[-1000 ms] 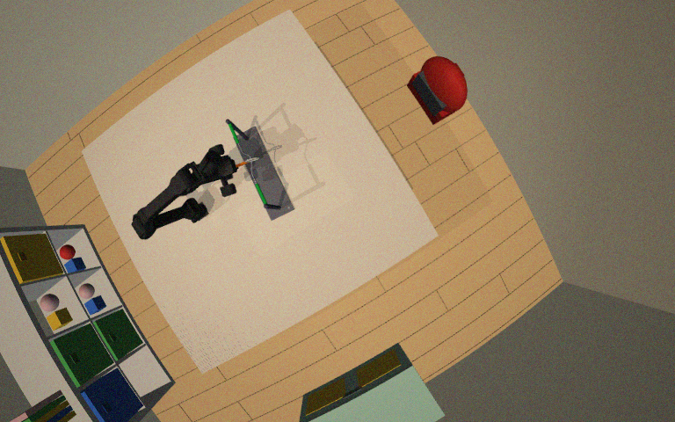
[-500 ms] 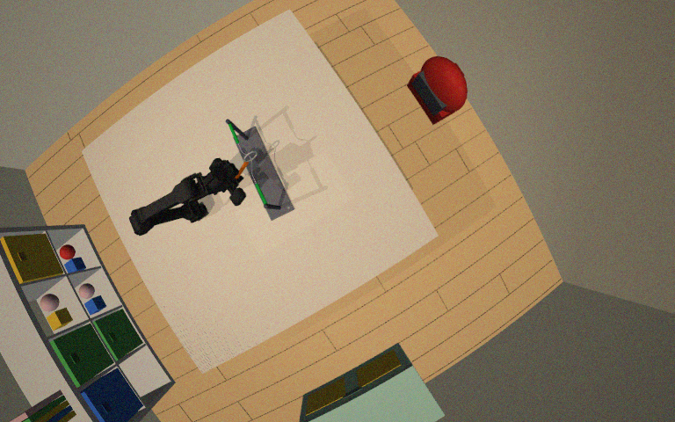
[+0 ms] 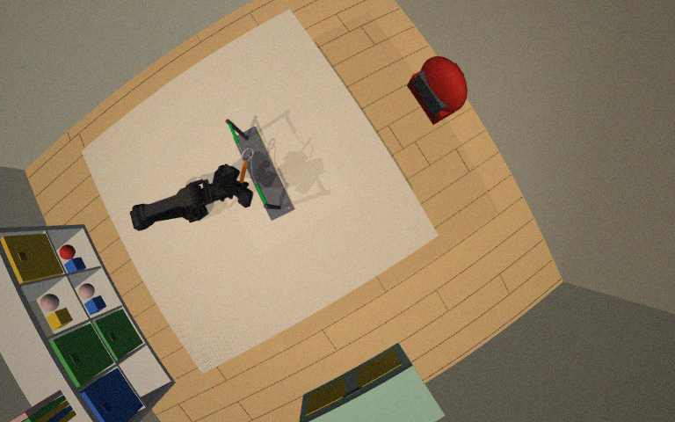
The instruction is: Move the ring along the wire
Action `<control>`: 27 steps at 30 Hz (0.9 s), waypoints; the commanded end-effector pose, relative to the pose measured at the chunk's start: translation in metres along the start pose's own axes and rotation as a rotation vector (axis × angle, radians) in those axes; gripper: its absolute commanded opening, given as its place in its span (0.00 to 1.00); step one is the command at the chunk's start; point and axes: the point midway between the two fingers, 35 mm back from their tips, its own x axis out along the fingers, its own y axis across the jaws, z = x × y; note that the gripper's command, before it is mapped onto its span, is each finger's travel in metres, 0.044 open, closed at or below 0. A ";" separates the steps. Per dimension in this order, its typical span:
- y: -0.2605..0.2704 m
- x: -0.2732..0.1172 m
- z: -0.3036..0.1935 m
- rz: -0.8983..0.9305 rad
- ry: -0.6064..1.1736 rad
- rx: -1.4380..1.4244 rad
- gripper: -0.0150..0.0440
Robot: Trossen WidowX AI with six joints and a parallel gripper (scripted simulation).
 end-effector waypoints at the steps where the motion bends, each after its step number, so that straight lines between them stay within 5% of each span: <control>1: -0.003 0.000 0.001 0.004 -0.006 -0.052 0.00; 27: 0.059 0.023 0.009 0.007 -0.197 0.267 0.00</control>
